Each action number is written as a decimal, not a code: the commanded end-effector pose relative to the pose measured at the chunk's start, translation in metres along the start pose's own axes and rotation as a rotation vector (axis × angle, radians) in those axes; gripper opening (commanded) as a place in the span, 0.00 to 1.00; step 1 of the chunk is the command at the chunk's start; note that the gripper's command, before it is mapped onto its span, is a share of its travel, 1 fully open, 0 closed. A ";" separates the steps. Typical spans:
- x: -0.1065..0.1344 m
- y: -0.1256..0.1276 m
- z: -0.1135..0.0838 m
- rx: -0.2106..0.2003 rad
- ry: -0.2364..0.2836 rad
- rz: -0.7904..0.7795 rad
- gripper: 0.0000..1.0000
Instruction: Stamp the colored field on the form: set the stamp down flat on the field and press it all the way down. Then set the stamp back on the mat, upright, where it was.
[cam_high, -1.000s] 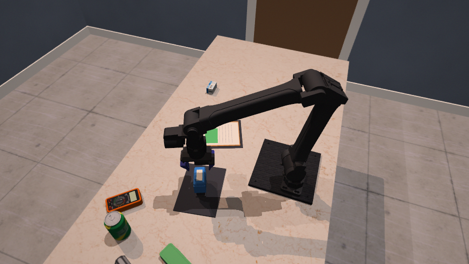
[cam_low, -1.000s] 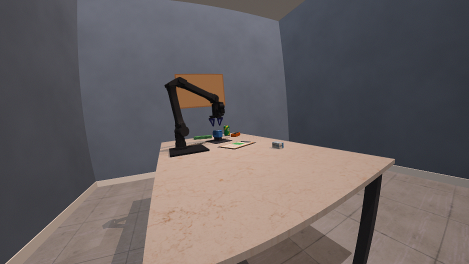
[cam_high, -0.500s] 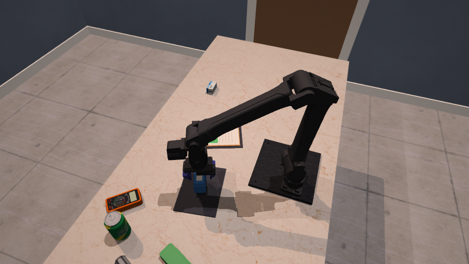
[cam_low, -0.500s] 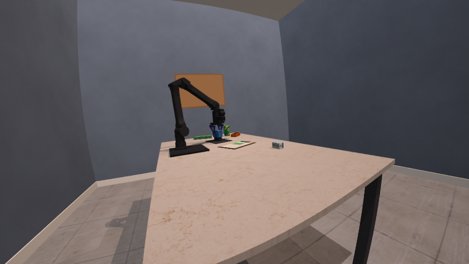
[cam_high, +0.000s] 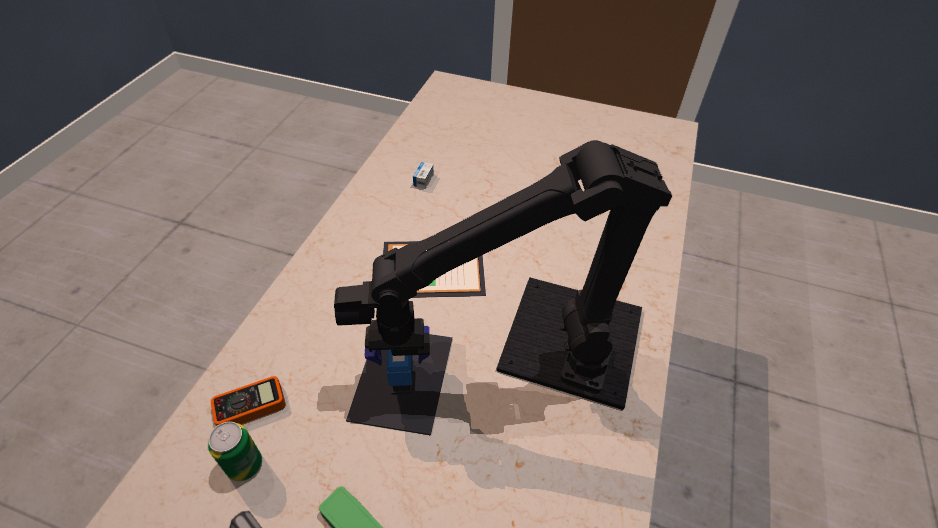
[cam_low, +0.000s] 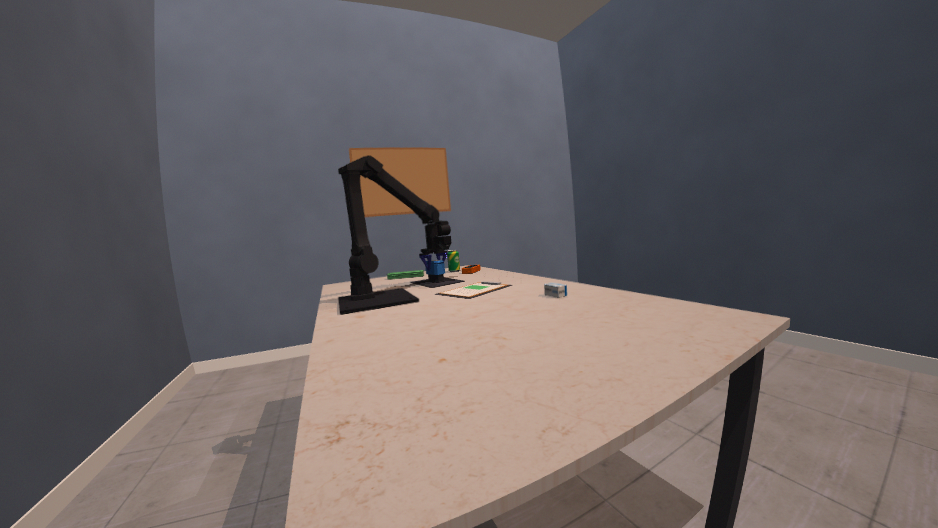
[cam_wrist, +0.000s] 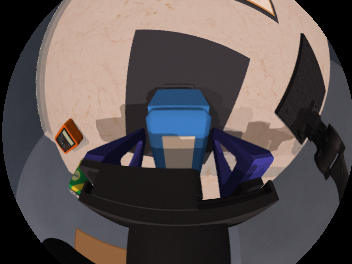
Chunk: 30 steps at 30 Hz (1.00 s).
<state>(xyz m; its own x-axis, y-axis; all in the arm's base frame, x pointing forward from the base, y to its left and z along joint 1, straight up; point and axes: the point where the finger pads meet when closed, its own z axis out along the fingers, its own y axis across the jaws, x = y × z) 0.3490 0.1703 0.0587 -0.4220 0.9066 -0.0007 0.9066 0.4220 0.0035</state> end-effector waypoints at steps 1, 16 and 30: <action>-0.002 0.008 -0.007 -0.030 -0.003 0.007 0.81; -0.002 0.008 -0.007 -0.030 -0.003 0.006 0.27; -0.002 0.008 -0.007 -0.030 -0.003 0.006 0.27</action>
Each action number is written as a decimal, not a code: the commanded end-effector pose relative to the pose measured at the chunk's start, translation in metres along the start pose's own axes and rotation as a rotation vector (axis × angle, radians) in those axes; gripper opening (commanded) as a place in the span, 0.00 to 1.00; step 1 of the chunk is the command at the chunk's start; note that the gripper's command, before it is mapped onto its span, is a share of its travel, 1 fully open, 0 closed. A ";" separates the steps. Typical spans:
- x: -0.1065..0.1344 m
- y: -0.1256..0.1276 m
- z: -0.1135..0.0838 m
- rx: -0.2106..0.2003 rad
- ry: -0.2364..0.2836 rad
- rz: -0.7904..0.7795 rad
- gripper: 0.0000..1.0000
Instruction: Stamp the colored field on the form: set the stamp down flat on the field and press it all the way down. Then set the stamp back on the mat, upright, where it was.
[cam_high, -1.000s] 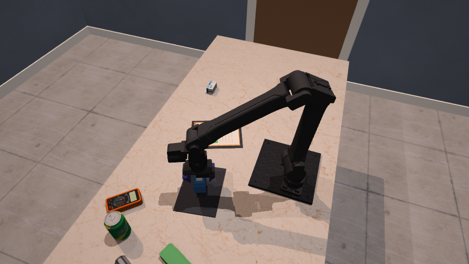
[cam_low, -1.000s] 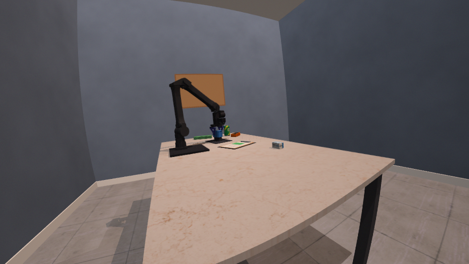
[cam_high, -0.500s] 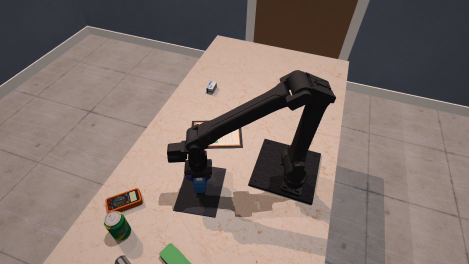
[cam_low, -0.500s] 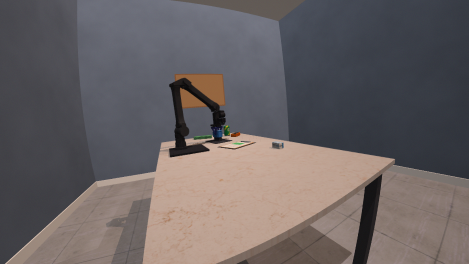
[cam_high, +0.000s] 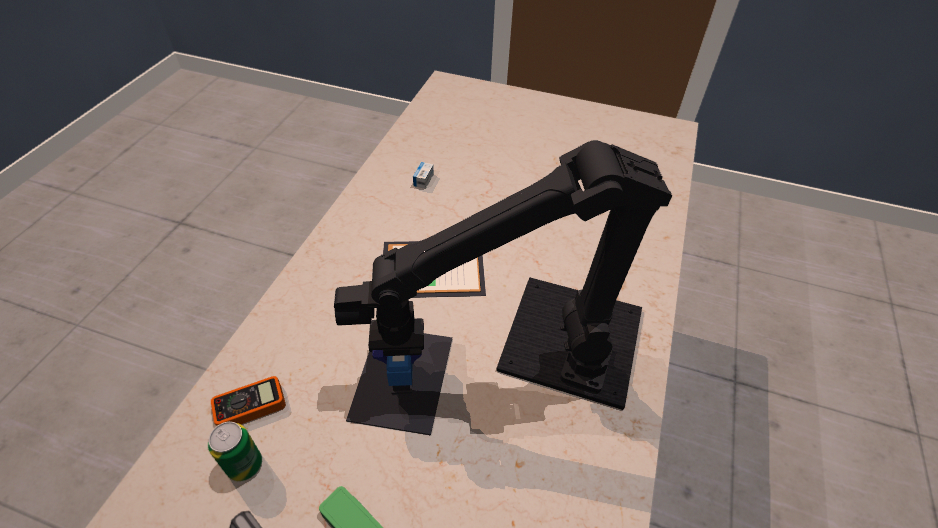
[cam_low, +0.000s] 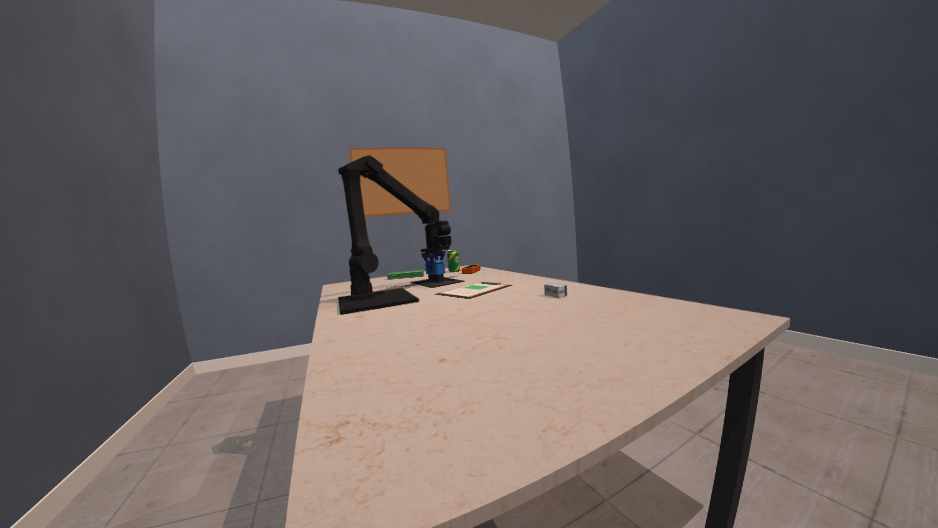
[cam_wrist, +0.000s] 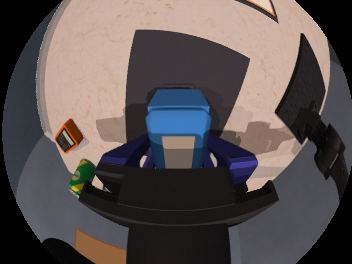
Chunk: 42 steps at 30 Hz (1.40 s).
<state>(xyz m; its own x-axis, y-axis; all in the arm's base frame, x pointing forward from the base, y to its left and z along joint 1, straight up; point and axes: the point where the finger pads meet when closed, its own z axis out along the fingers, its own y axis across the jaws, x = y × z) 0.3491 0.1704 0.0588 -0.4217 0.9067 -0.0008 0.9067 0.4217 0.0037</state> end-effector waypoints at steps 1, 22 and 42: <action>-0.002 0.008 -0.007 -0.029 -0.003 0.006 0.27; -0.002 0.008 -0.008 -0.030 -0.003 0.006 0.27; -0.002 -0.003 -0.035 0.023 -0.004 0.006 0.27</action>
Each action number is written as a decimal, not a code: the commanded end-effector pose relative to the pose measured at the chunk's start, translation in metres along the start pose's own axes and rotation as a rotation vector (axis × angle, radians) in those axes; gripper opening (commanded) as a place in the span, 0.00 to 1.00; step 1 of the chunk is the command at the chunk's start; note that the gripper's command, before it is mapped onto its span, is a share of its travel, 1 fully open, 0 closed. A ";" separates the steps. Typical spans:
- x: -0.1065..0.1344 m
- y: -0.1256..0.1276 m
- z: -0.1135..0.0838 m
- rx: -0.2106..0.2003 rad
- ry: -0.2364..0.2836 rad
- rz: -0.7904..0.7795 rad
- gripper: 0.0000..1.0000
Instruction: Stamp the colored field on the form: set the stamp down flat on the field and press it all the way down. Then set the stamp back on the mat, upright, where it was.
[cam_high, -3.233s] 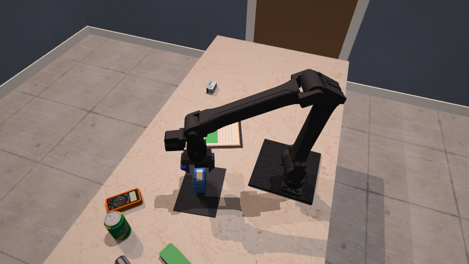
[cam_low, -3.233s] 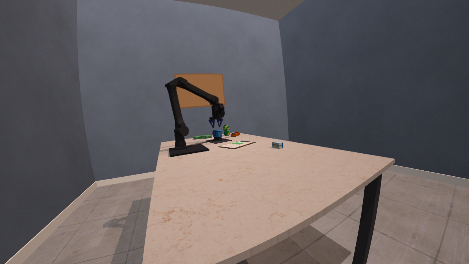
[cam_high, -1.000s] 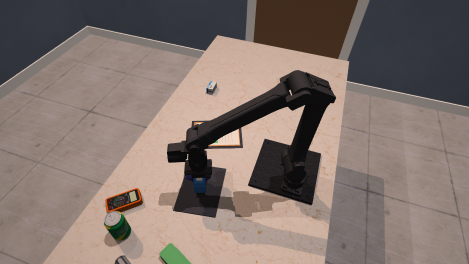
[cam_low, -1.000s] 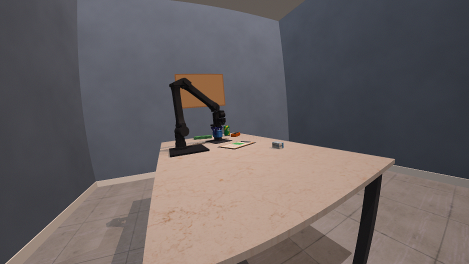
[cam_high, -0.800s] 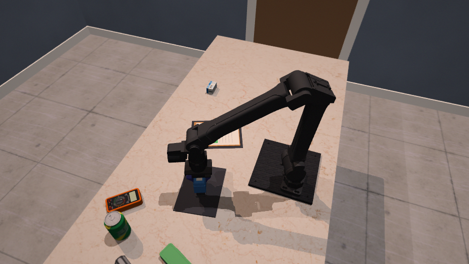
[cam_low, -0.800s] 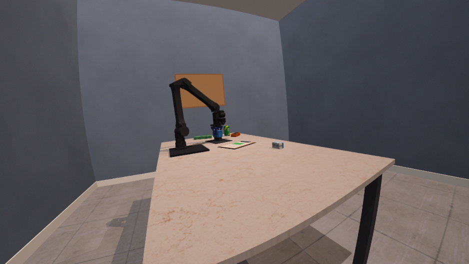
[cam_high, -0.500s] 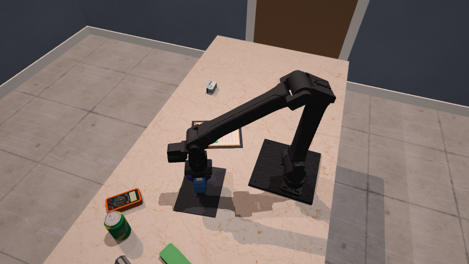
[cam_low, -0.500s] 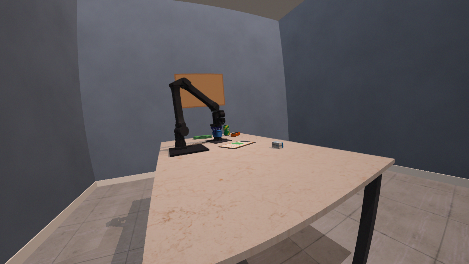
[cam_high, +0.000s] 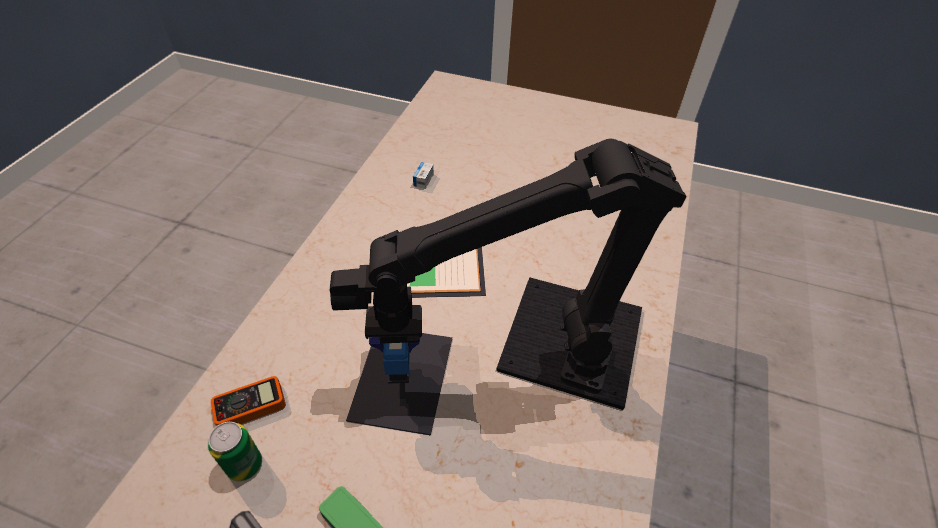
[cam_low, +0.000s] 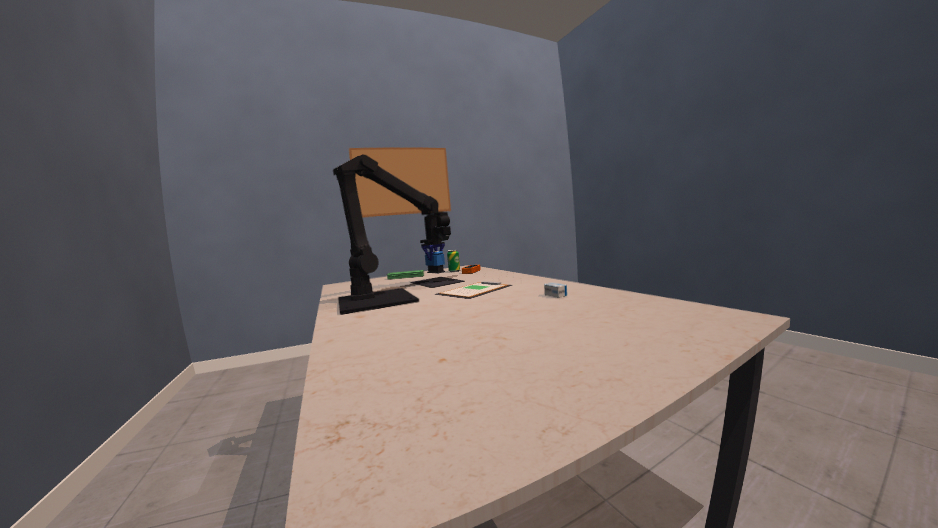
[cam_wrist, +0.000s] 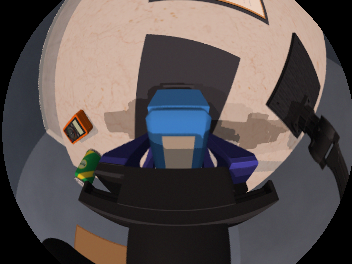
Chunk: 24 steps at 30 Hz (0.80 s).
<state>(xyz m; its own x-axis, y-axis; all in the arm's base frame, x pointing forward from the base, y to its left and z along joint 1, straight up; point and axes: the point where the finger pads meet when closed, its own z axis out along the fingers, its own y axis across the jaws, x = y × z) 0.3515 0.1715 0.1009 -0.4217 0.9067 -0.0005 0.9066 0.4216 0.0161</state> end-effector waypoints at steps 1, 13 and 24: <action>-0.002 -0.006 0.005 0.030 -0.005 0.005 0.27; -0.095 0.025 -0.013 -0.020 -0.009 0.005 0.27; -0.286 -0.023 -0.014 -0.016 -0.019 0.012 0.27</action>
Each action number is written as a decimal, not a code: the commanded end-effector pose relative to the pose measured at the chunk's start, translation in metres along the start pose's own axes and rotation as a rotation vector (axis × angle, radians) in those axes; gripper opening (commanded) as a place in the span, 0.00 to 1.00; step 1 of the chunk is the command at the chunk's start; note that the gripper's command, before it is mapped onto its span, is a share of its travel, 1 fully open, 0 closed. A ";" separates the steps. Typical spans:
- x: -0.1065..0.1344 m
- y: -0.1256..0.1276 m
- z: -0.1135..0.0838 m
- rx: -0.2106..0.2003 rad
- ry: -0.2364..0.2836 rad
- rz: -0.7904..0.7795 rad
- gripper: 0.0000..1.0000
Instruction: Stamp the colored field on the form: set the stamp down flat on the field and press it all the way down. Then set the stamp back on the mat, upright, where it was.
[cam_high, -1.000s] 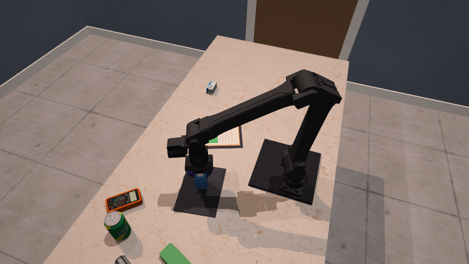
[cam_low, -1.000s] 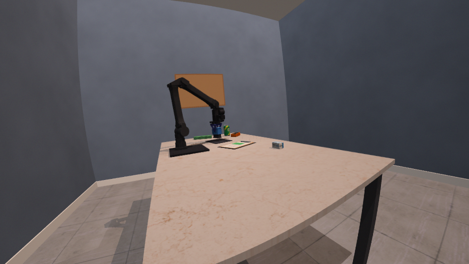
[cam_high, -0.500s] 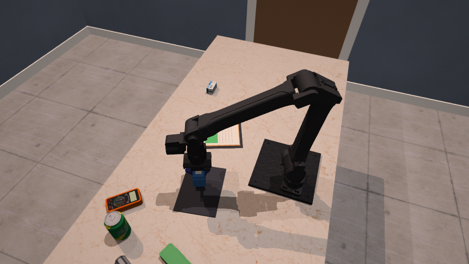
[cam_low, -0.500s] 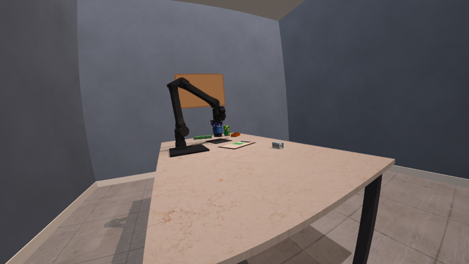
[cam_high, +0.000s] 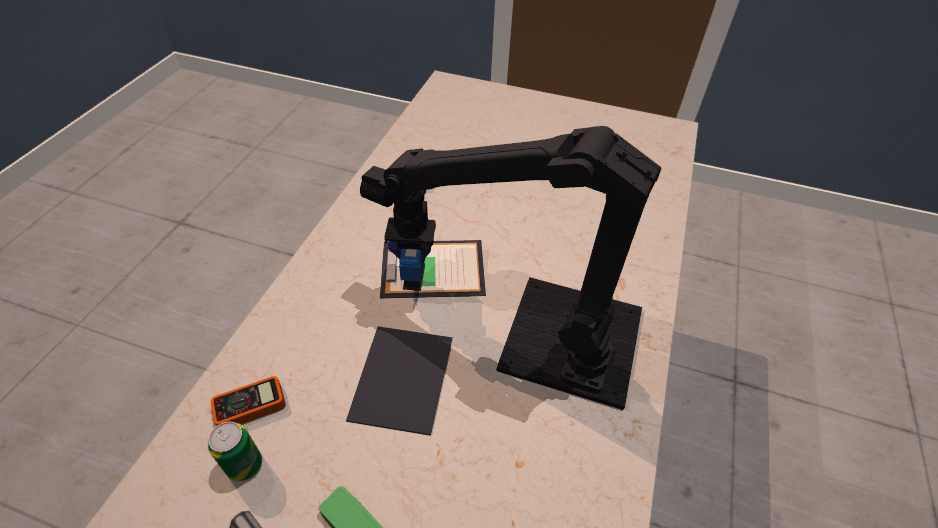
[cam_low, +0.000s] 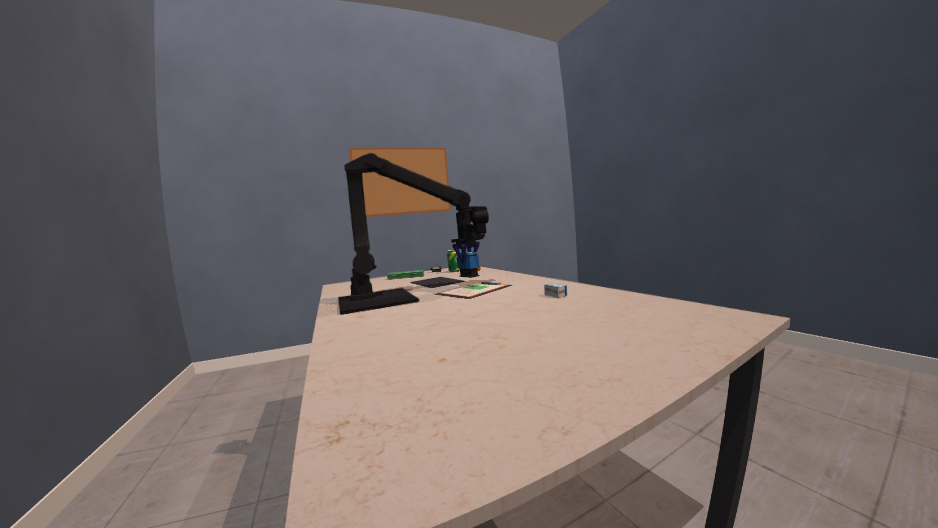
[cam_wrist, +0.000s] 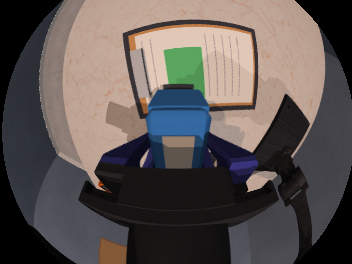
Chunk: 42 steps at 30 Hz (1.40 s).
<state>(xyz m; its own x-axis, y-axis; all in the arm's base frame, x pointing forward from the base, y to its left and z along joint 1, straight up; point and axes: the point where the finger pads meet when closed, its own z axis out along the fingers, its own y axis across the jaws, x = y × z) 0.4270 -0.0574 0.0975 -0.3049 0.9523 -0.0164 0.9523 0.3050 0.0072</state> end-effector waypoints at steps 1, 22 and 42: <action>-0.056 0.007 -0.016 -0.027 -0.001 -0.113 0.27; -0.064 0.006 -0.023 -0.037 -0.013 -0.126 0.27; -0.070 0.010 -0.014 -0.044 -0.018 -0.116 0.27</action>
<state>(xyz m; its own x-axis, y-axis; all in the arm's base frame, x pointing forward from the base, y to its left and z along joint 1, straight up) 0.4309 -0.1128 0.0973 -0.4097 0.9122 0.0018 0.9122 0.4097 -0.0006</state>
